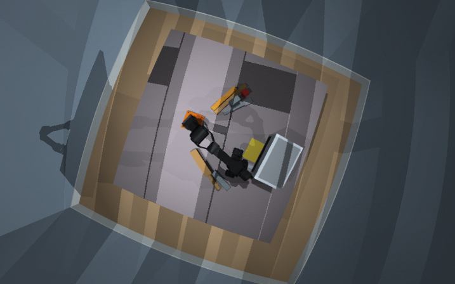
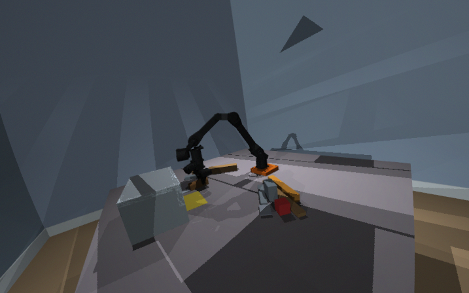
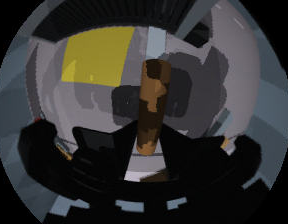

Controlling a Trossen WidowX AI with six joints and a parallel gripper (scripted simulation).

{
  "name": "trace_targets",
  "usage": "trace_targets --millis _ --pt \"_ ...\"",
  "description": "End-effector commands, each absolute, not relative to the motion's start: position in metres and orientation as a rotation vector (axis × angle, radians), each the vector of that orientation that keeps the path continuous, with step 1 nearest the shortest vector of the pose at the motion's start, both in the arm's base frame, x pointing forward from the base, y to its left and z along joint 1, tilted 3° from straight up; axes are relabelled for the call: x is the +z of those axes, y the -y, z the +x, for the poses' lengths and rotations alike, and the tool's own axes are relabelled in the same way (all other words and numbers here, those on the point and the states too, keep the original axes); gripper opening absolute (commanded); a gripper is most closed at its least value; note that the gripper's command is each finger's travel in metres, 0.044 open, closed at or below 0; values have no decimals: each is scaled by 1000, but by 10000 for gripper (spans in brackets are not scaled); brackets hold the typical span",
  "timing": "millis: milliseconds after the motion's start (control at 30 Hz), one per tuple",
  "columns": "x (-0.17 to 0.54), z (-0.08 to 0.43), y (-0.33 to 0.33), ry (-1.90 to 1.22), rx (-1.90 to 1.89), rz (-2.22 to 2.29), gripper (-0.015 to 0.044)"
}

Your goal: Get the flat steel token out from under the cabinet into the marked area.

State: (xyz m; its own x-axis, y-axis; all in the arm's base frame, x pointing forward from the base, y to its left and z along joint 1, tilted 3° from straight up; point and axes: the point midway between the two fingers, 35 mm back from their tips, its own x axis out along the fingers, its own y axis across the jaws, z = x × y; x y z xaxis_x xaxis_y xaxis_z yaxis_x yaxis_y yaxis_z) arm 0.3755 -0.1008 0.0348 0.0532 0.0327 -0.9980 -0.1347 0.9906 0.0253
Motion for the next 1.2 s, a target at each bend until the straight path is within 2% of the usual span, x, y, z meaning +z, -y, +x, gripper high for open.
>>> trace_targets --millis 0,1167 --pt "35 381 100 -1511 124 -82 0" --pt "38 412 95 -1508 124 -81 0"
